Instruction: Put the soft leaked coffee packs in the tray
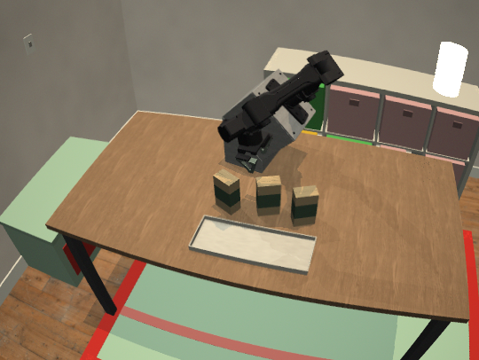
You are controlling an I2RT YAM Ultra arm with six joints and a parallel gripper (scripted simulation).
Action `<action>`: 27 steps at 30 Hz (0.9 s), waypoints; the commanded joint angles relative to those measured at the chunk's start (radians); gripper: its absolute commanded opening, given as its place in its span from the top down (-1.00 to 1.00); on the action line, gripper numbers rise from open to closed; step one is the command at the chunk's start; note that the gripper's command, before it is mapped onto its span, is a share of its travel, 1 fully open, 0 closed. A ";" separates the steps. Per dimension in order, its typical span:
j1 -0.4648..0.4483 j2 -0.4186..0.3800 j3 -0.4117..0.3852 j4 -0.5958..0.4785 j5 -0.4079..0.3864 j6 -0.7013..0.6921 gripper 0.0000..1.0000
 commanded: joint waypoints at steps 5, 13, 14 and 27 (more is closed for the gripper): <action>-0.113 0.152 0.148 0.088 0.043 0.165 -1.00; -0.156 0.260 0.250 0.108 0.059 0.259 -1.00; -0.156 0.226 0.252 0.099 0.060 0.262 -1.00; -0.155 0.228 0.255 0.092 0.062 0.262 -1.00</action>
